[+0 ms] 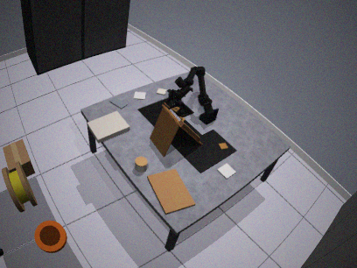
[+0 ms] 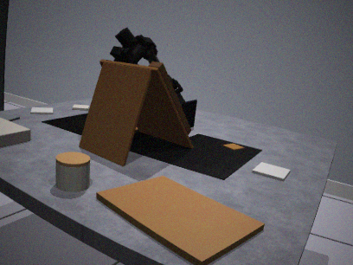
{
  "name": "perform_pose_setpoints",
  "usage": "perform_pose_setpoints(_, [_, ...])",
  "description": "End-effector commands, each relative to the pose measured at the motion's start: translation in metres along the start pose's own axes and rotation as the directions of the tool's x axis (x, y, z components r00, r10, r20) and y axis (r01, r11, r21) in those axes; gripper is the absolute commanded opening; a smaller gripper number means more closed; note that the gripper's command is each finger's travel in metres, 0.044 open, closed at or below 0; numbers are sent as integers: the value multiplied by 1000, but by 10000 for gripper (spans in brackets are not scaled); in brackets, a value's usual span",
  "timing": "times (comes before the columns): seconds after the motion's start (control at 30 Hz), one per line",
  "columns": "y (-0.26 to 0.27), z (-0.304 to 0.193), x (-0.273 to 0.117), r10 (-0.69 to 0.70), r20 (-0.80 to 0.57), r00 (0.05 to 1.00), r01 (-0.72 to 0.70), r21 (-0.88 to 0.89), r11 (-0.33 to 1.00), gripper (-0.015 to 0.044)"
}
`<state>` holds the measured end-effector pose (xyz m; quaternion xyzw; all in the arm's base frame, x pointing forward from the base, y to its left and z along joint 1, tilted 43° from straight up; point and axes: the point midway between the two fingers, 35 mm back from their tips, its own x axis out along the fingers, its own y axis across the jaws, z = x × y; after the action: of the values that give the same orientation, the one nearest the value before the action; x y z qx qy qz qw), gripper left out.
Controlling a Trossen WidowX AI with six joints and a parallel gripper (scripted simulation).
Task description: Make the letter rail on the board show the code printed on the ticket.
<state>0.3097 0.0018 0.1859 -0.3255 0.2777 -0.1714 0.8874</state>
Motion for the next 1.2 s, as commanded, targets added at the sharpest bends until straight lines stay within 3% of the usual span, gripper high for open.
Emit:
perform_pose_setpoints(0.0, [3,0,0,-1,0,1000,1,1,1000,0])
perform_pose_setpoints(1.17, [20,0,0,-1,0,1000,1,1,1000,0])
